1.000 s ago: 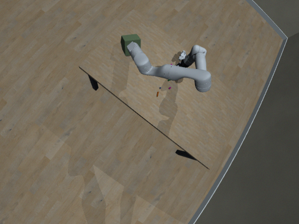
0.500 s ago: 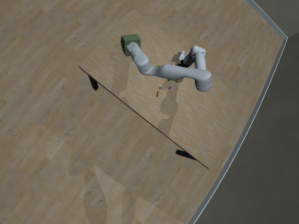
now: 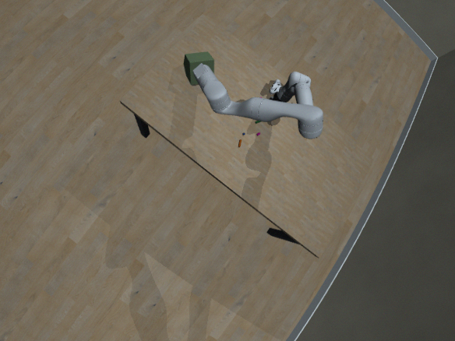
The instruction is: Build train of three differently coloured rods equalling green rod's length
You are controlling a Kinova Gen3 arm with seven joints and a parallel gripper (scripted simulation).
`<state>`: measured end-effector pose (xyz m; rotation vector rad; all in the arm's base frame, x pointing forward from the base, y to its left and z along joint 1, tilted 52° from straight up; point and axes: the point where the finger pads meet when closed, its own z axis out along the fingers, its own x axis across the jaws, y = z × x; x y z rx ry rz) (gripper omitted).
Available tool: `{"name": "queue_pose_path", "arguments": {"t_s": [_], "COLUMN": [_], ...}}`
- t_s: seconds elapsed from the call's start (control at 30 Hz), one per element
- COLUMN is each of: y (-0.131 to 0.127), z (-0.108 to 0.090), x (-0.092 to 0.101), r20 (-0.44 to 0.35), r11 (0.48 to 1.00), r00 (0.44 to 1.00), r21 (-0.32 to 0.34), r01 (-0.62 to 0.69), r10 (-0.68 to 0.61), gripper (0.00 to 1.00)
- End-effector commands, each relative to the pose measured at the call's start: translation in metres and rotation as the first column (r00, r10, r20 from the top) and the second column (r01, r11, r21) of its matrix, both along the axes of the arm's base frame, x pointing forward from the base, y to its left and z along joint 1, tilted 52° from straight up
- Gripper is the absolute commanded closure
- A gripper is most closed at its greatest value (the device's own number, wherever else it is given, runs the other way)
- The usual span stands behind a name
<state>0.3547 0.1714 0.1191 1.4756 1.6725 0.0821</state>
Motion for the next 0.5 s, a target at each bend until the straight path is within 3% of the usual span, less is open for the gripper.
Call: {"name": "queue_pose_path", "arguments": {"t_s": [0.0,0.47], "y": [-0.0040,-0.0105], "z": [-0.0032,-0.0117], "x": [0.0020,0.0106], "r20": [-0.002,-0.002], "r11": [1.000,1.000], "r00": [1.000,1.000], "r21": [-0.005,-0.005], "r01": [0.004,0.004], "r10": [-0.004,-0.004], "gripper": [0.46,0.46]}}
